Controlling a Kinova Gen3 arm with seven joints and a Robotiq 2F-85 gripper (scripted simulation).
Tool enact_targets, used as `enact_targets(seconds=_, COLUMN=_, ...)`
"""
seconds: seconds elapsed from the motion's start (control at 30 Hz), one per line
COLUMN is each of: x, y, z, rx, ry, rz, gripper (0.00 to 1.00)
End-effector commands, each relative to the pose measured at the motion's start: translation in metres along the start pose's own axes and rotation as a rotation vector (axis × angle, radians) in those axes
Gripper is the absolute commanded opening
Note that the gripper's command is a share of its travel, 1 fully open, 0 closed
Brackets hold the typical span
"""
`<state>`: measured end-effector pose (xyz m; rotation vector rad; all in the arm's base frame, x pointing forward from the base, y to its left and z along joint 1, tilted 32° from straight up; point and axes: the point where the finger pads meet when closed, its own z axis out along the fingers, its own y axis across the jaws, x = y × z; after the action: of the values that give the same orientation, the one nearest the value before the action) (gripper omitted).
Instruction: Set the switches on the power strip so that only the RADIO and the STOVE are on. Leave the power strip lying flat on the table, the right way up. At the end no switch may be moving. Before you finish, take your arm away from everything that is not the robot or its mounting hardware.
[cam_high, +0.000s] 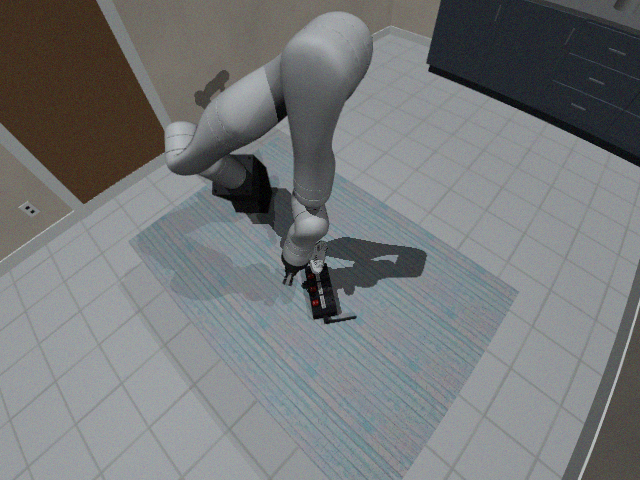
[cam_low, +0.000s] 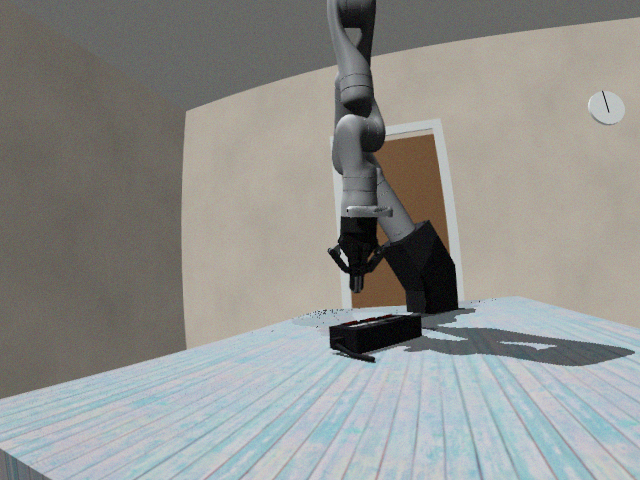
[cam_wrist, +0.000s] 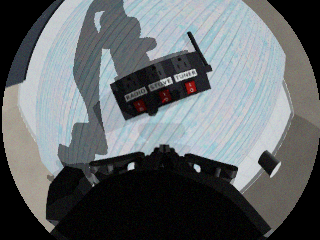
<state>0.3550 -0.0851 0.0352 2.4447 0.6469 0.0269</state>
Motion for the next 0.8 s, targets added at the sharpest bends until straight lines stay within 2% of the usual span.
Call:
enact_targets(seconds=0.0, x=-0.0009, y=-0.0008, z=-0.0081, rx=0.004, ry=0.007, rz=0.001, gripper=0.00)
enact_targets(seconds=0.77, x=-0.0045, y=-0.0012, z=-0.0160, rx=0.006, ry=0.006, rz=0.001, gripper=0.00)
